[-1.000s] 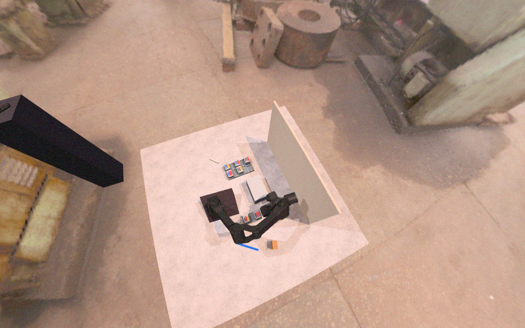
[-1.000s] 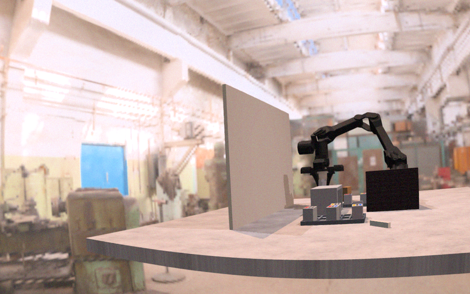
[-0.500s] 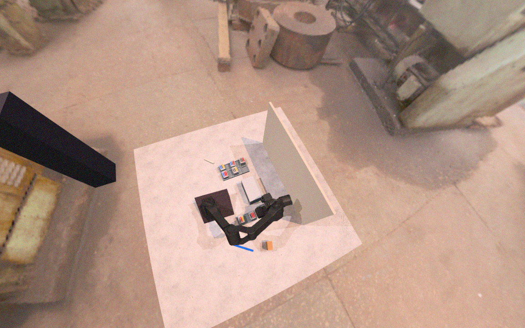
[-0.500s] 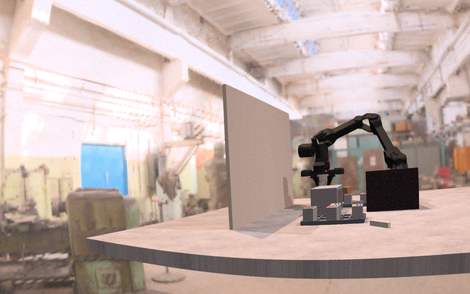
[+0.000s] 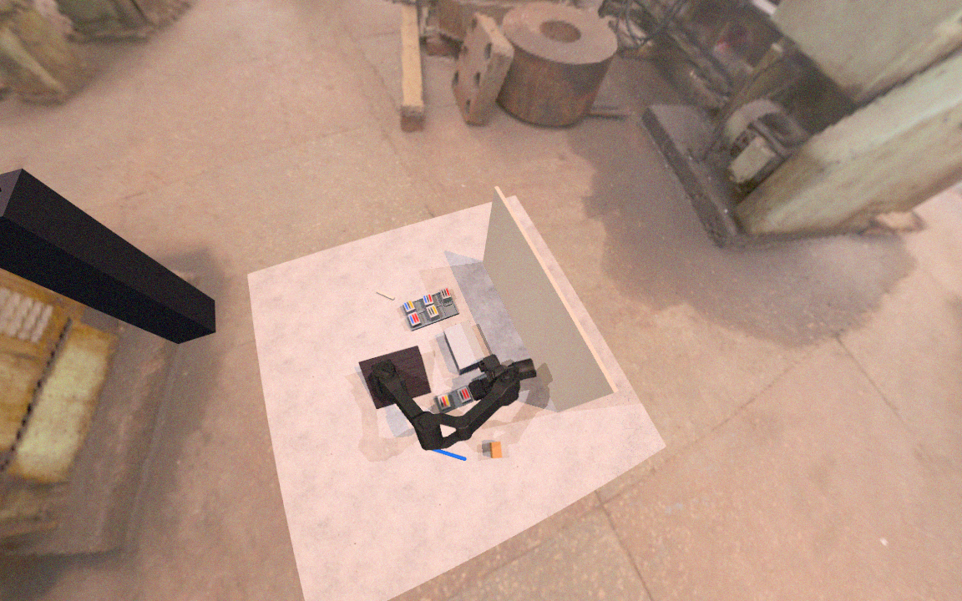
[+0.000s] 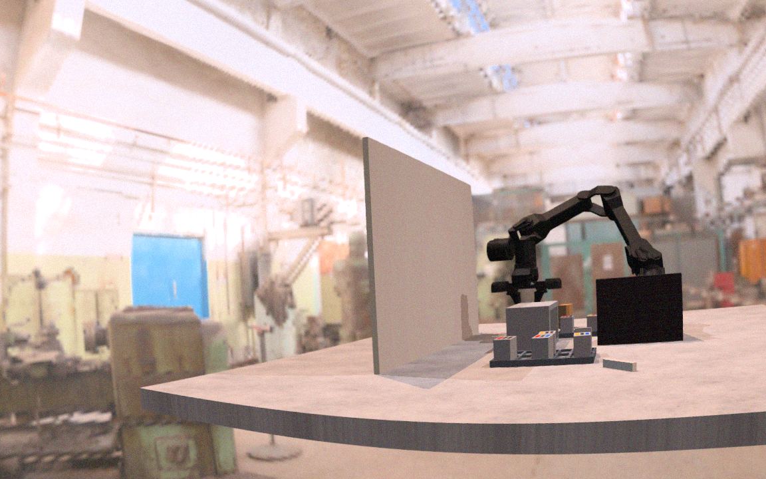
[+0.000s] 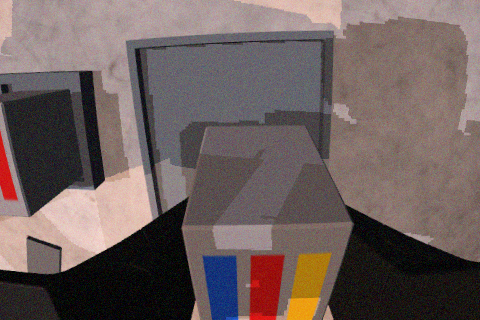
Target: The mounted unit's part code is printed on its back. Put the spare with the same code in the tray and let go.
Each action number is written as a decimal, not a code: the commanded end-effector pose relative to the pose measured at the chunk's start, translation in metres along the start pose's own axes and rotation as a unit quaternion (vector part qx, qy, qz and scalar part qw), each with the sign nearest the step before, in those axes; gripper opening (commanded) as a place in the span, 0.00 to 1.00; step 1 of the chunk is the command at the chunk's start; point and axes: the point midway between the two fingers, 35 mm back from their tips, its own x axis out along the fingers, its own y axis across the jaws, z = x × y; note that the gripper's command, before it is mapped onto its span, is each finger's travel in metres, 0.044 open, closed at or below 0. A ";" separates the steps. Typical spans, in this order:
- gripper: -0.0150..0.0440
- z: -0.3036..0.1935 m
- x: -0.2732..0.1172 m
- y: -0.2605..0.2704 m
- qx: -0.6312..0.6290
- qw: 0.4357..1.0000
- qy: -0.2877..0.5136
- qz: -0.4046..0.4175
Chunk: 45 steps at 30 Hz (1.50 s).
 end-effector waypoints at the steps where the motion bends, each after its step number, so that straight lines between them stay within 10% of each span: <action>1: 0.25 0.000 0.004 0.002 -0.002 1.000 0.003 0.001; 35: 0.25 -0.002 0.032 0.008 -0.002 1.000 0.007 0.002; 45: 0.70 -0.002 0.029 0.006 0.000 1.000 0.004 0.001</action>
